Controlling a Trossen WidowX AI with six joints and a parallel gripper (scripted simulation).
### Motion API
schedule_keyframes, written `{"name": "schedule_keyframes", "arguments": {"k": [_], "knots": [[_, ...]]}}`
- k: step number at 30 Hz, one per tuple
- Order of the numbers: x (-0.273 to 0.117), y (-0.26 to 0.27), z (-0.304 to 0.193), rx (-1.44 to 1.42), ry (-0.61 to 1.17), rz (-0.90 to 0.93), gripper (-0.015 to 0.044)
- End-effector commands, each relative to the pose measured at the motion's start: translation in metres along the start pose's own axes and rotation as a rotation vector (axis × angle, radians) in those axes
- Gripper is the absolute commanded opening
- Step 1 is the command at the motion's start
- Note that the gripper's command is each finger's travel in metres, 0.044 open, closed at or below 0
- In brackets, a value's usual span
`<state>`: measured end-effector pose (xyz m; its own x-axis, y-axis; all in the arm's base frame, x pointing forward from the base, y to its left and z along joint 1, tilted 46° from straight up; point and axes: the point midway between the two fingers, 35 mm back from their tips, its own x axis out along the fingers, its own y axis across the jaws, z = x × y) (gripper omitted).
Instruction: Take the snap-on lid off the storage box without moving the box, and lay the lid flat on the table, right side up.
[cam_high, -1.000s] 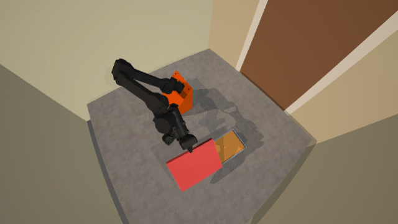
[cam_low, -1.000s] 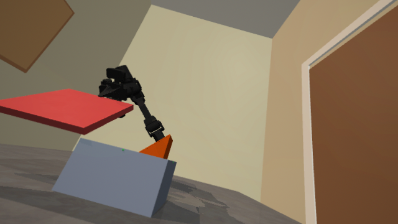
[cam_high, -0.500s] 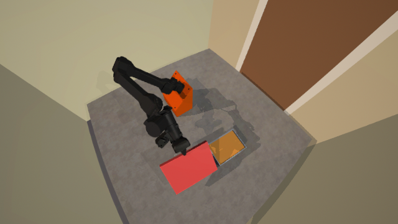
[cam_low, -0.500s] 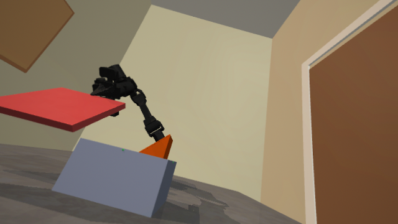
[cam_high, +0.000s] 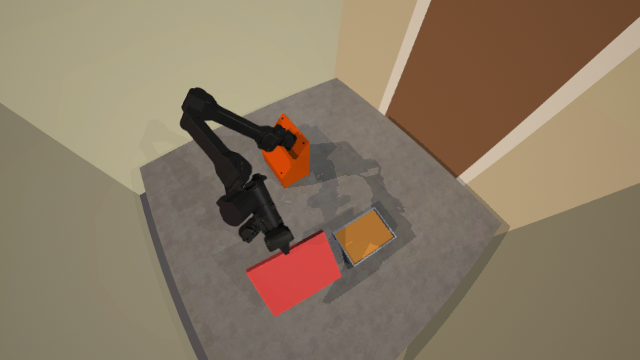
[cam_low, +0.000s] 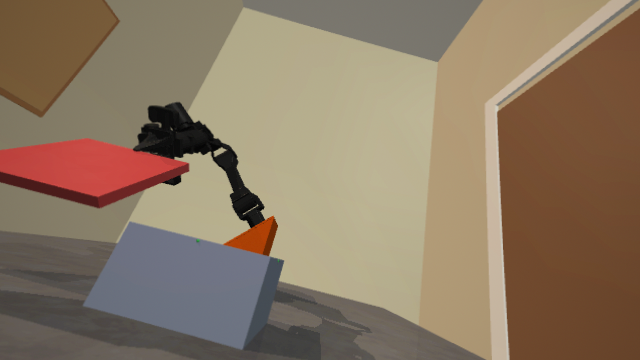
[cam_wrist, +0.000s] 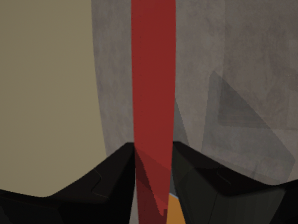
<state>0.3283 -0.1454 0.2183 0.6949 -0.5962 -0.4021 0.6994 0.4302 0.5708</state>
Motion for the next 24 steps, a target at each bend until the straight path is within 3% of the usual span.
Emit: {"name": "schedule_keyframes", "arguments": {"k": [1,24], "knots": [[-0.004,0.007,0.012,0.002,-0.001,0.025,0.0],[-0.008,0.004,0.057,0.001,-0.004,0.026,0.0]]}}
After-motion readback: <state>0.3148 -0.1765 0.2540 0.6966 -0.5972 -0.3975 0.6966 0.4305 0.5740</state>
